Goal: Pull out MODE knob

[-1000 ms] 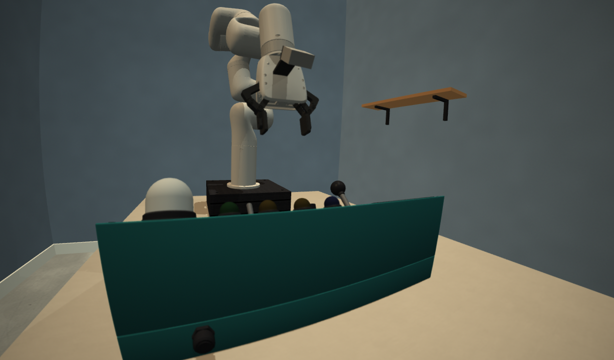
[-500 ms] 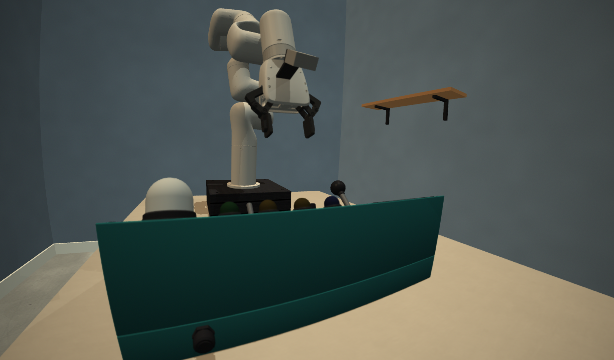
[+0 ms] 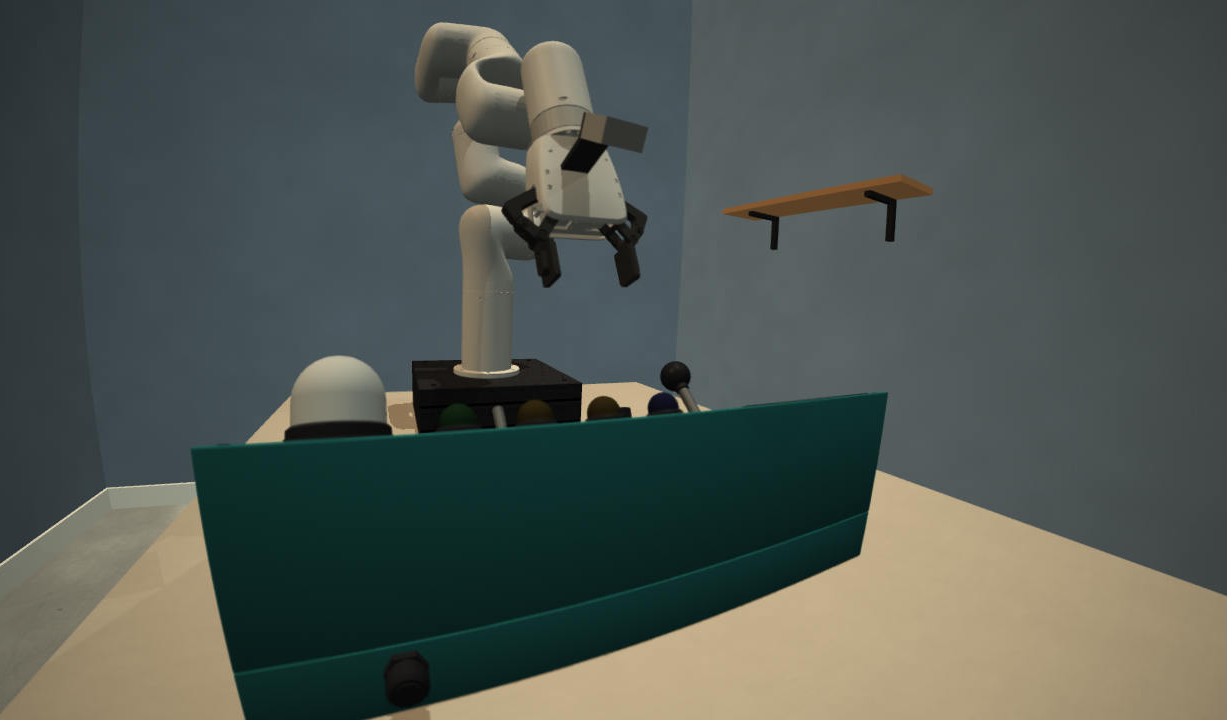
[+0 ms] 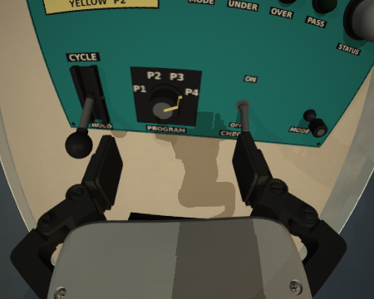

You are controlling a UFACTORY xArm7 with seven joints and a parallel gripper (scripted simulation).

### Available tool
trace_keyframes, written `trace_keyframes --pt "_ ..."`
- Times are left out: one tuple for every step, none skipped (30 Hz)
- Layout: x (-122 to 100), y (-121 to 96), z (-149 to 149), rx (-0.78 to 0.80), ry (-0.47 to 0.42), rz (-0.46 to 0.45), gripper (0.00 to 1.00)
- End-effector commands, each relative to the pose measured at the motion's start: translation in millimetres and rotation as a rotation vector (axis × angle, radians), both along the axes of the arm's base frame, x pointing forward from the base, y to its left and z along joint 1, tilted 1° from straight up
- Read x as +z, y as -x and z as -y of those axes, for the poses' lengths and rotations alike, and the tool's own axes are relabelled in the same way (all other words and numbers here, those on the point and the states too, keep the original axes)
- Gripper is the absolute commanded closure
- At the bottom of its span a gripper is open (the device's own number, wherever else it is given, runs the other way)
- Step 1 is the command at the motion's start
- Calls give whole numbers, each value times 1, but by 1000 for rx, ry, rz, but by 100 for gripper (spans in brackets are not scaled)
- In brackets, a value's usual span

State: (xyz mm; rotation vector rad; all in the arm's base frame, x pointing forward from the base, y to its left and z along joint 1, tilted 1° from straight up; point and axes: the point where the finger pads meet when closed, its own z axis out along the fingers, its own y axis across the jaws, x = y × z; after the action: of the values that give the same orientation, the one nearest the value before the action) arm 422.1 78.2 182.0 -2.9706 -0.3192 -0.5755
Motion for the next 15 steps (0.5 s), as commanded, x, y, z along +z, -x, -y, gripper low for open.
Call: trace_keyframes --pt "1 -2 -2 3 -4 15 0" --pt "1 -2 -2 3 -4 15 0" --pt "1 -2 -2 3 -4 15 0" --pt "1 -2 -2 3 -4 15 0" --pt "1 -2 -2 3 -4 15 0" --pt "1 -2 -2 3 -4 15 0" --pt "-3 0 -9 21 -15 52 0" --pt "-3 0 -9 21 -15 52 0" --pt "-3 0 -9 21 -15 52 0" --pt "-3 0 -9 21 -15 52 0" --pt "-3 0 -9 21 -15 52 0" --pt "-3 0 -9 21 -15 52 0" --pt "-3 0 -9 21 -15 52 0" --pt "-3 0 -9 21 -15 52 0" --pt "-3 0 -9 21 -15 52 0"
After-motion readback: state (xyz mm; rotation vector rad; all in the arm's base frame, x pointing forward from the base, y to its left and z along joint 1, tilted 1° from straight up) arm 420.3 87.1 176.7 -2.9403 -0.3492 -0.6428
